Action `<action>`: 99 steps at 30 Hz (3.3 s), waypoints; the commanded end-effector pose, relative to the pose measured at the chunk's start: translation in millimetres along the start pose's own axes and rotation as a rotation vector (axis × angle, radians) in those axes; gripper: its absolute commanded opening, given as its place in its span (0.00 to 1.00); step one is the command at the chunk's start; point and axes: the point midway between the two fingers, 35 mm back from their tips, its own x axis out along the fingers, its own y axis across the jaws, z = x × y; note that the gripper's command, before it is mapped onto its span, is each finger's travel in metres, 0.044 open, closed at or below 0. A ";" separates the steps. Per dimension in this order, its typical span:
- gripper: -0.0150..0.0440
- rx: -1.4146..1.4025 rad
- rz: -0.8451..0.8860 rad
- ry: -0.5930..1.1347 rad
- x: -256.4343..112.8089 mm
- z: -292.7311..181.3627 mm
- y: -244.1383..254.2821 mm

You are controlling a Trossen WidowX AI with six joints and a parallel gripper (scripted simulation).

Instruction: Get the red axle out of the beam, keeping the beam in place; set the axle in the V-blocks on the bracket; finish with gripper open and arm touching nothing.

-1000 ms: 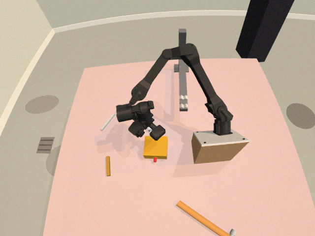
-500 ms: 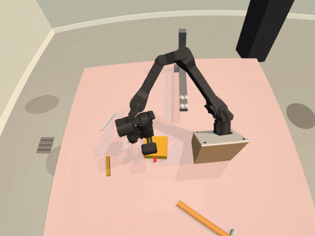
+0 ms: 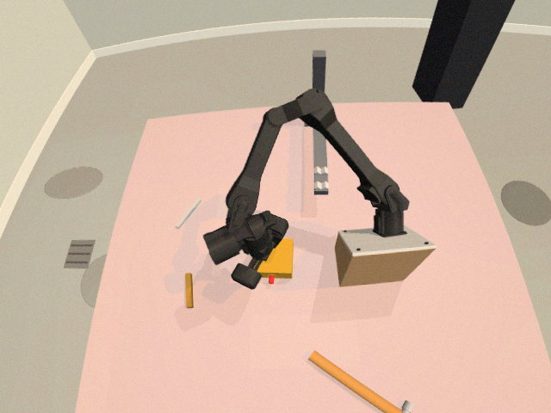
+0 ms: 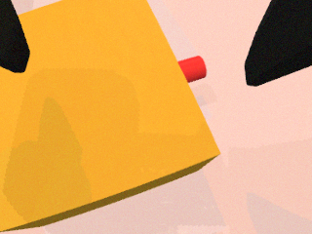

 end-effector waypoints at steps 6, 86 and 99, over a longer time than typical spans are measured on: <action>1.00 0.970 0.010 -0.010 -1.2 -32.3 38.4; 0.38 1.162 0.013 -0.010 48.3 -30.9 39.6; 0.25 1.162 0.014 -0.009 48.2 -31.3 41.1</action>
